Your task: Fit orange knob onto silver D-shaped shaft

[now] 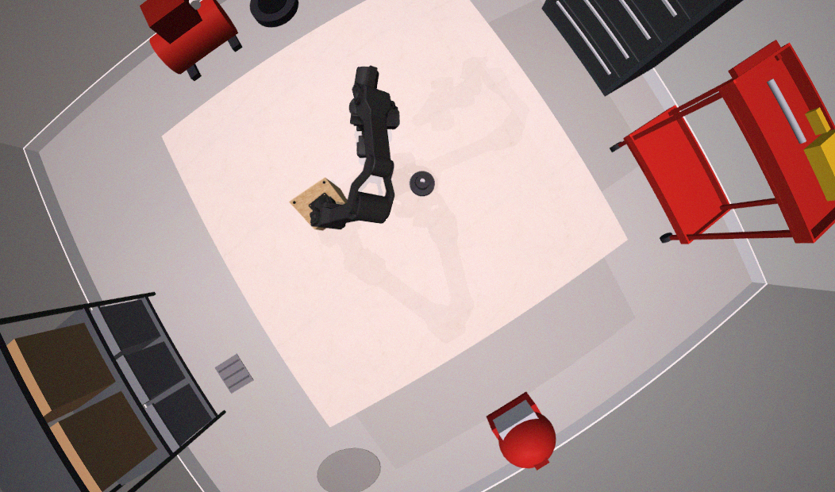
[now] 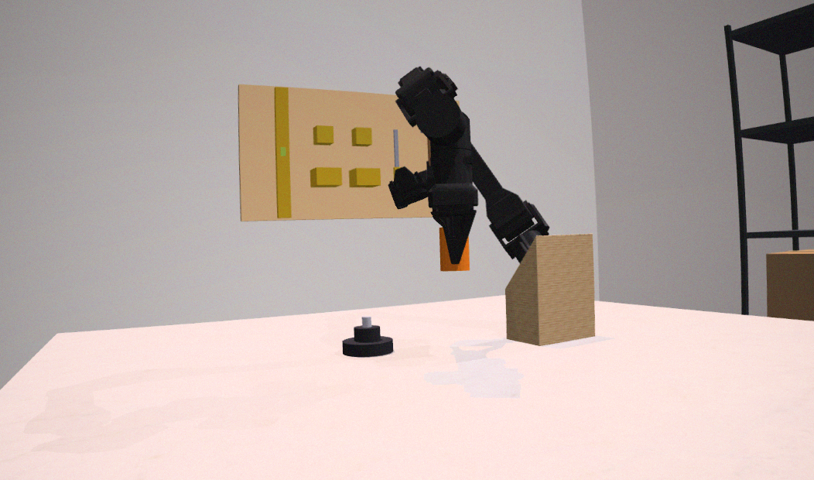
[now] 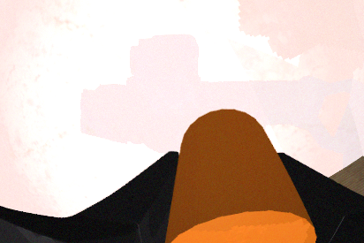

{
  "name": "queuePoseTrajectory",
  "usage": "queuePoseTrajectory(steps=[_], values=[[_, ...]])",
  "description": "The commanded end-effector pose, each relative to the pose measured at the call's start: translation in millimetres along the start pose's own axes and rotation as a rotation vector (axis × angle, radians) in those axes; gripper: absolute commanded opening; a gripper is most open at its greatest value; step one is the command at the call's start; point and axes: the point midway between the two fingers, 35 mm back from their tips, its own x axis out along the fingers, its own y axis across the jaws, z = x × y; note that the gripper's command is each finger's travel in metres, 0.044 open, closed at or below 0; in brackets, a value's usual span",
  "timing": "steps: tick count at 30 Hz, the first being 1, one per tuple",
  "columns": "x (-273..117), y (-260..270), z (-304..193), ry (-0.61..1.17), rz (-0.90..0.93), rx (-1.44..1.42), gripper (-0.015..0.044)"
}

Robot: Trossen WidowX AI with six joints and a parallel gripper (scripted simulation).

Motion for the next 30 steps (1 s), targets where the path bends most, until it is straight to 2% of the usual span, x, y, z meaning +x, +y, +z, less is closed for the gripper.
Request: queuePoseTrajectory(steps=[1,30], values=[[-7,-1,2,0.003,0.059,0.000,0.0000],[-59,-7,16,0.013,0.603,-0.001,0.0000]])
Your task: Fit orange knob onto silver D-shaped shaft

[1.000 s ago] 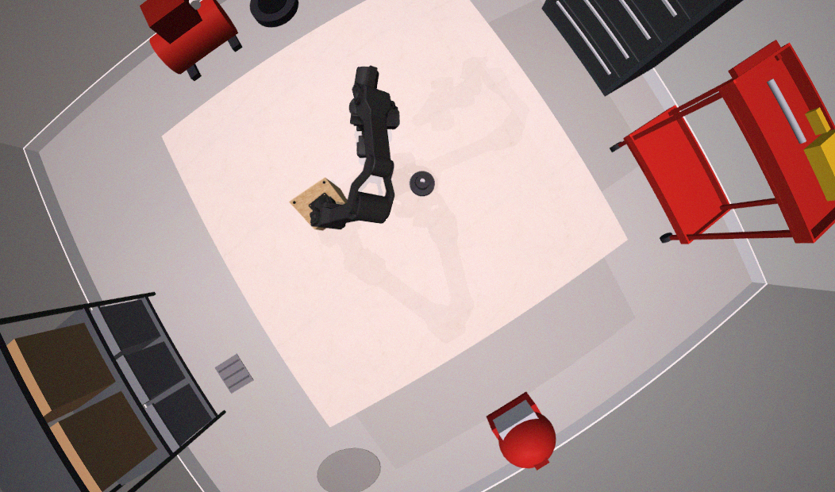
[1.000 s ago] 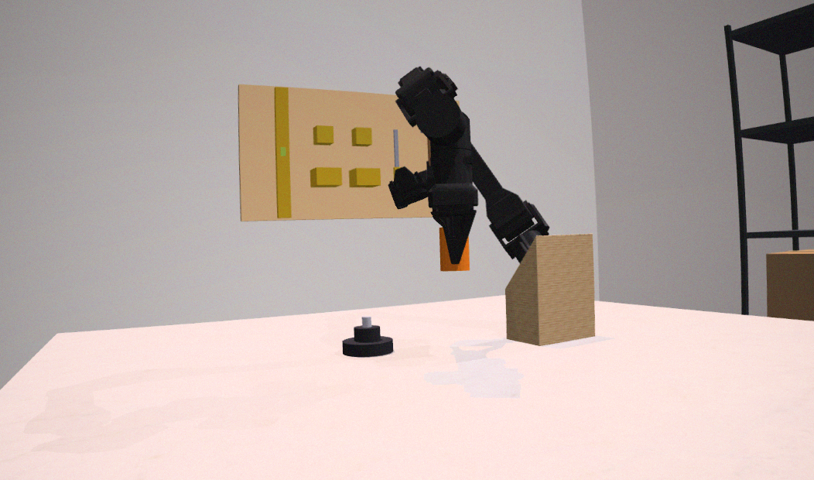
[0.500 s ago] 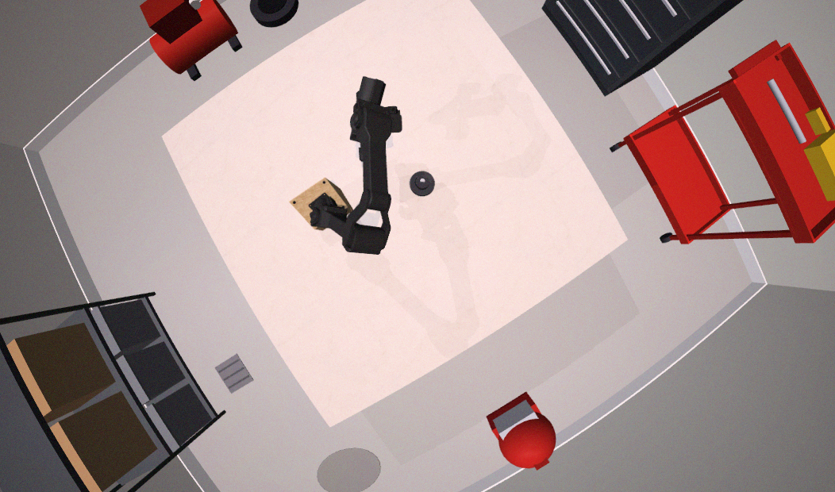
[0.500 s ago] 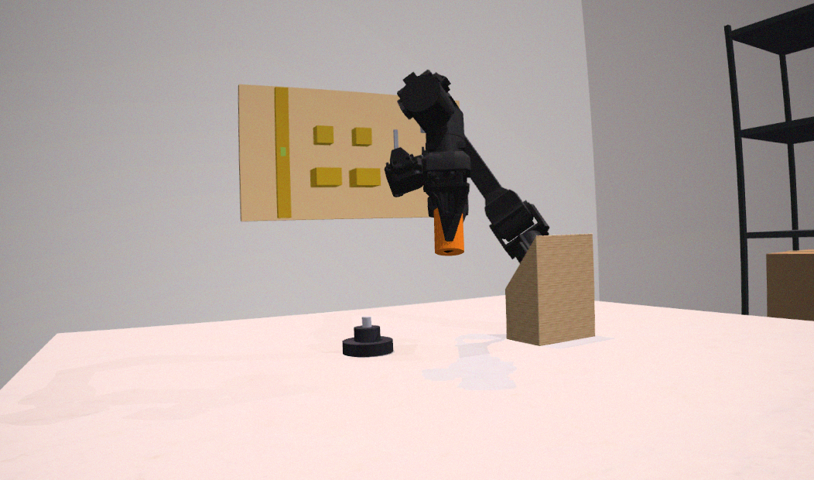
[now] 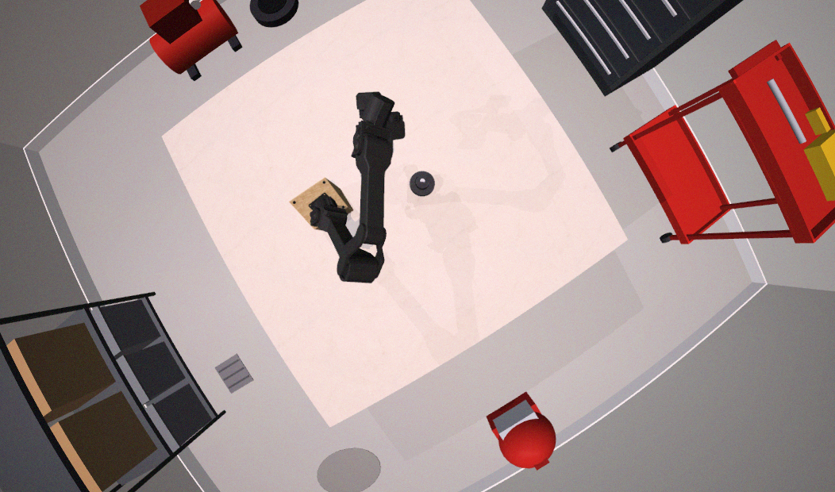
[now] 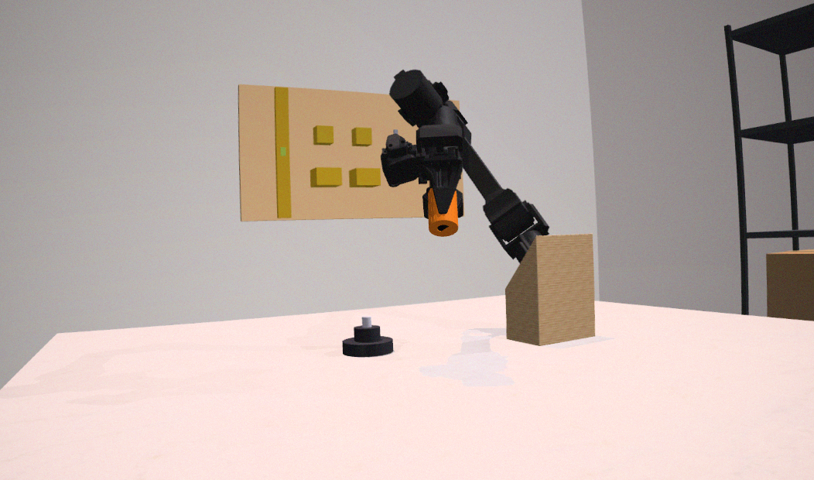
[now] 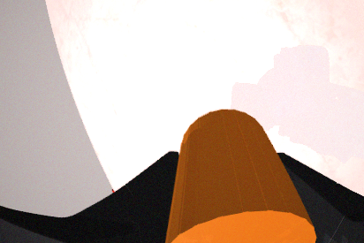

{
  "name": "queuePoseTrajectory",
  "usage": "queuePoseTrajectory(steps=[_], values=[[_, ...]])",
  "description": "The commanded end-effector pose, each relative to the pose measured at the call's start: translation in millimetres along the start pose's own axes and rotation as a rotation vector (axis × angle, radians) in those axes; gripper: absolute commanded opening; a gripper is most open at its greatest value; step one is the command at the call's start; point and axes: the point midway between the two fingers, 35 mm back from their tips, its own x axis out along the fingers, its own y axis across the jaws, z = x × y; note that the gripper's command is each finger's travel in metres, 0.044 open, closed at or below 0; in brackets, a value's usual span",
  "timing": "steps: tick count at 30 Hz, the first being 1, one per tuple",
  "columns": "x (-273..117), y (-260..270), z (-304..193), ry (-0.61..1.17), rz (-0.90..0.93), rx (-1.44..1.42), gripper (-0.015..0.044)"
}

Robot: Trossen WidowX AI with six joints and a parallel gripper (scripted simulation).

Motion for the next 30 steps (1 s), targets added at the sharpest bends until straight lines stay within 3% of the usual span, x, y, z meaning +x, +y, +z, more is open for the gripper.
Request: queuePoseTrajectory(steps=[1,14,30], values=[[-8,4,2,0.002,0.082,0.001,0.0000],[-34,15,10,-0.007,0.367,-0.007,0.0000],[-31,14,10,-0.007,0.373,-0.007,0.0000]])
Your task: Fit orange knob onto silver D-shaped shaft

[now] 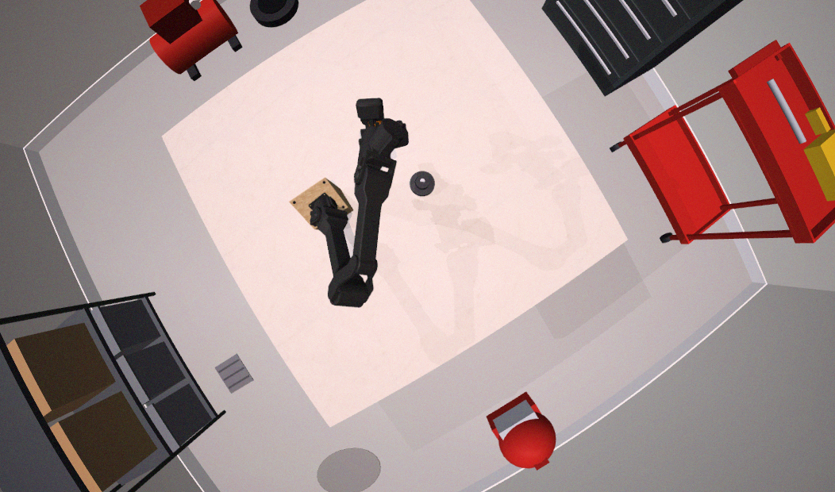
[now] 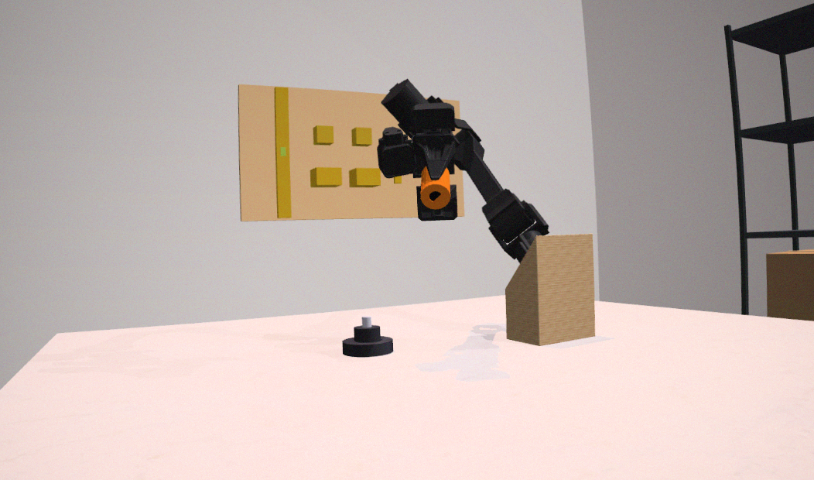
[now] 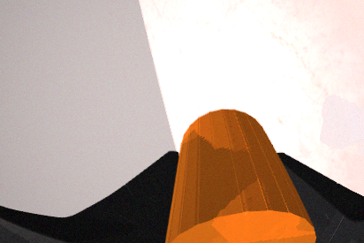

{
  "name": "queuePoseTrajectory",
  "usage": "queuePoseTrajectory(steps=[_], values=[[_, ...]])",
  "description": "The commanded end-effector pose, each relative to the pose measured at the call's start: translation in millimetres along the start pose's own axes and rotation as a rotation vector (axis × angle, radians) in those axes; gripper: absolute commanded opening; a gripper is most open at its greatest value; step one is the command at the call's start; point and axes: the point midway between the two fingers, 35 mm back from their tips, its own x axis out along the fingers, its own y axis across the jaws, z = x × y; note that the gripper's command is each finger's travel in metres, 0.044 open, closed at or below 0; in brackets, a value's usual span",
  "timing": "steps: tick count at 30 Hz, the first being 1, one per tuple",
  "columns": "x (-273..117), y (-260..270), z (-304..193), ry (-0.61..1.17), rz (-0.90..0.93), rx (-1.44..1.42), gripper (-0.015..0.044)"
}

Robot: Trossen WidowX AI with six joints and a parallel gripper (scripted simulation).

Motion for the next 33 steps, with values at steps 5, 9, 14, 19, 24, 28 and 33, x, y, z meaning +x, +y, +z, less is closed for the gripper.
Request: queuePoseTrajectory(steps=[5,9,14,19,24,28,33], values=[[-0.2,1.7,0.8,-0.004,0.001,0.002,0.0000],[-0.2,1.7,0.8,-0.004,0.001,0.002,0.0000],[-0.2,1.7,0.8,-0.004,0.001,0.002,0.0000],[-0.2,1.7,0.8,-0.004,0.001,0.002,0.0000],[-0.2,1.7,0.8,-0.004,0.001,0.002,0.0000],[1.9,-1.6,1.2,-0.005,0.006,0.001,0.0000],[5.8,-5.0,1.2,-0.004,-0.039,0.002,0.0000]])
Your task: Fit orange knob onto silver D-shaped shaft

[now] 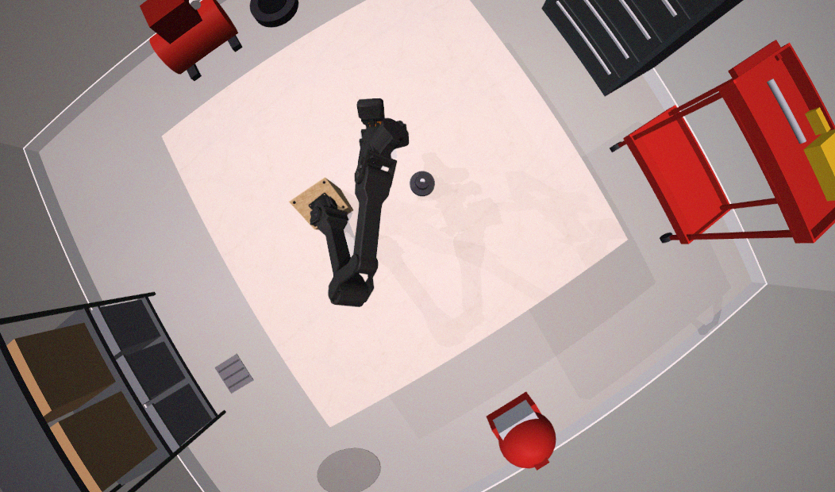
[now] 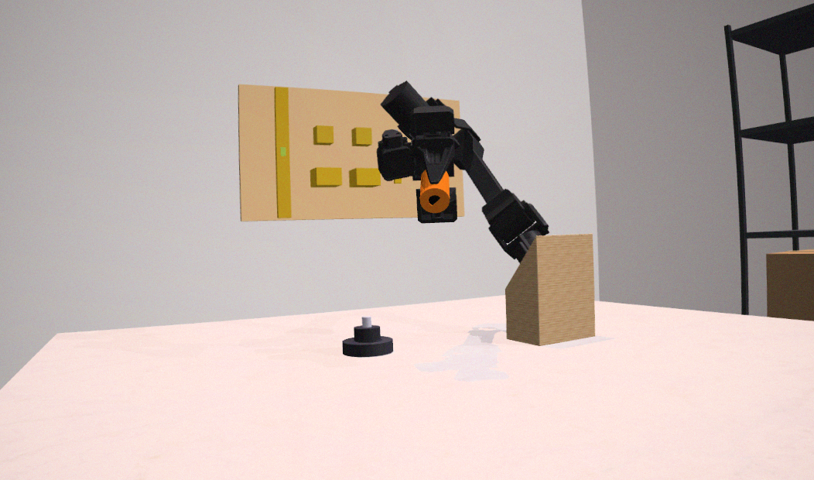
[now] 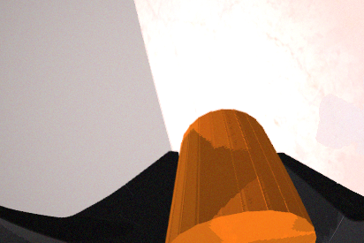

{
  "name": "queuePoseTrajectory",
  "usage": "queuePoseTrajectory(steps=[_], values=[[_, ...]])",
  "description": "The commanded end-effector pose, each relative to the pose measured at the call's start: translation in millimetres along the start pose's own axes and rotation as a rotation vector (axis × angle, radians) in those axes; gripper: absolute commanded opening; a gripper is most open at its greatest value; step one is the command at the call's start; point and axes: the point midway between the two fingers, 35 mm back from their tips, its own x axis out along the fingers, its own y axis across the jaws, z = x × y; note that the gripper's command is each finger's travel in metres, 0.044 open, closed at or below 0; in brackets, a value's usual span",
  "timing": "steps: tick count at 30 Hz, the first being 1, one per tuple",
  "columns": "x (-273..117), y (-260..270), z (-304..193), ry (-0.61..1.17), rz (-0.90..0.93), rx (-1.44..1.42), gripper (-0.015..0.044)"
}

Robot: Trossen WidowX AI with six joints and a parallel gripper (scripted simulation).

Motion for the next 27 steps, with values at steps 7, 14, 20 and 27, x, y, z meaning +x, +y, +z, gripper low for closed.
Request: queuePoseTrajectory(steps=[7,14,20,27], values=[[13,-9,0,0.001,-0.163,0.001,0.0000],[24,-16,0,0.002,-0.306,0.003,0.0000],[32,-22,0,0.003,-0.421,0.005,0.0000],[42,-29,0,0.004,-0.549,0.008,0.0000]])
